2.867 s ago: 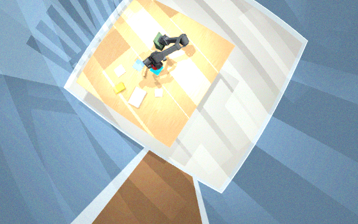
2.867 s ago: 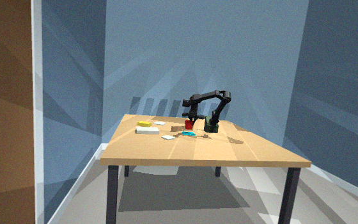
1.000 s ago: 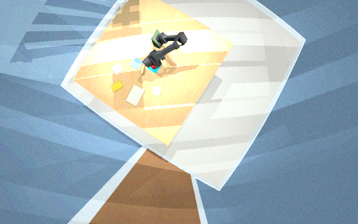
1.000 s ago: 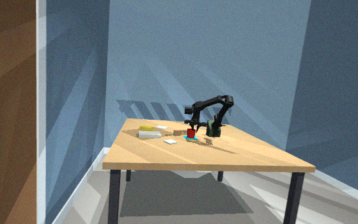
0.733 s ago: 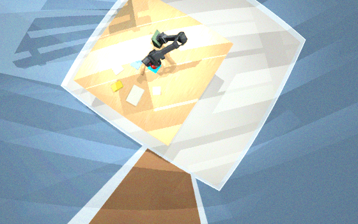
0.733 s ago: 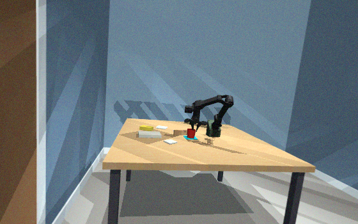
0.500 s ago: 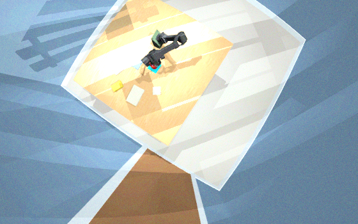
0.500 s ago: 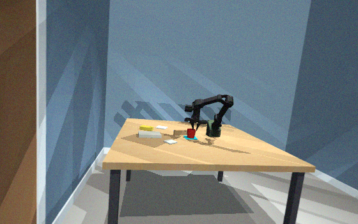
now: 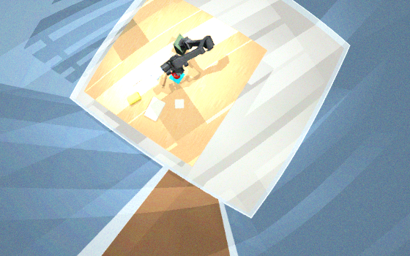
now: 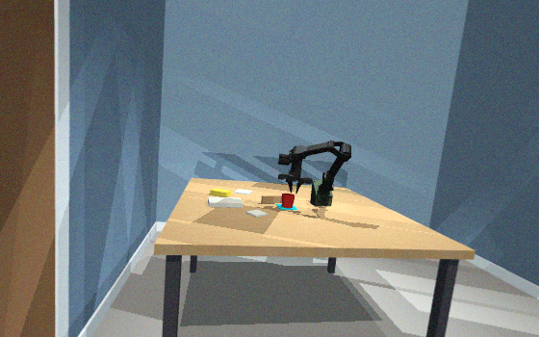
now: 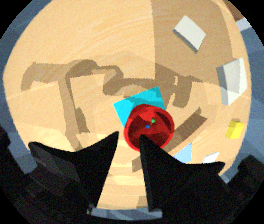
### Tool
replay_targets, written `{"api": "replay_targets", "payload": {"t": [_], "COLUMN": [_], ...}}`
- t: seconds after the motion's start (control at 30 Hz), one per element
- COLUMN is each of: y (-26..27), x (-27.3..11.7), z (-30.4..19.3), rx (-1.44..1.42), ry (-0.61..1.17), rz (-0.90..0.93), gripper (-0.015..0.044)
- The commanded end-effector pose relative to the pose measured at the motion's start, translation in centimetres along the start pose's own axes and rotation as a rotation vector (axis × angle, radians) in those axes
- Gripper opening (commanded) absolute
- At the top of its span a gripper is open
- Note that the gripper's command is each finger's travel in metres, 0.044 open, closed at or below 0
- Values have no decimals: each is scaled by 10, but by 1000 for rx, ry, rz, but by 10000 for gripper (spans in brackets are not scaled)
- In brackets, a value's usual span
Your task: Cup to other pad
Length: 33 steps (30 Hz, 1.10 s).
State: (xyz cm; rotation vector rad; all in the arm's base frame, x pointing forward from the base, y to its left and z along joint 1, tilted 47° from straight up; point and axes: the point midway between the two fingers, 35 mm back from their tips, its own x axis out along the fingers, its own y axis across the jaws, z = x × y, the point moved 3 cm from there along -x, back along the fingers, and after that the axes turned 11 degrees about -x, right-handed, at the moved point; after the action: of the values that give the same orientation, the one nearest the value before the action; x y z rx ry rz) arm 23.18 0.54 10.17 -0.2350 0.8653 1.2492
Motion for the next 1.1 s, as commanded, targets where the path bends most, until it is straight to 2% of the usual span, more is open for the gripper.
{"api": "replay_targets", "payload": {"t": [0.0, 0.1, 0.5, 1.07], "y": [-1, 0, 0, -1], "x": [-5, -9, -10, -67], "z": [0, 0, 0, -1], "rx": [-6, -6, 1, -4], "ry": [2, 1, 0, 3], "rz": [-3, -3, 0, -2], "gripper": [128, 128, 440, 440]}}
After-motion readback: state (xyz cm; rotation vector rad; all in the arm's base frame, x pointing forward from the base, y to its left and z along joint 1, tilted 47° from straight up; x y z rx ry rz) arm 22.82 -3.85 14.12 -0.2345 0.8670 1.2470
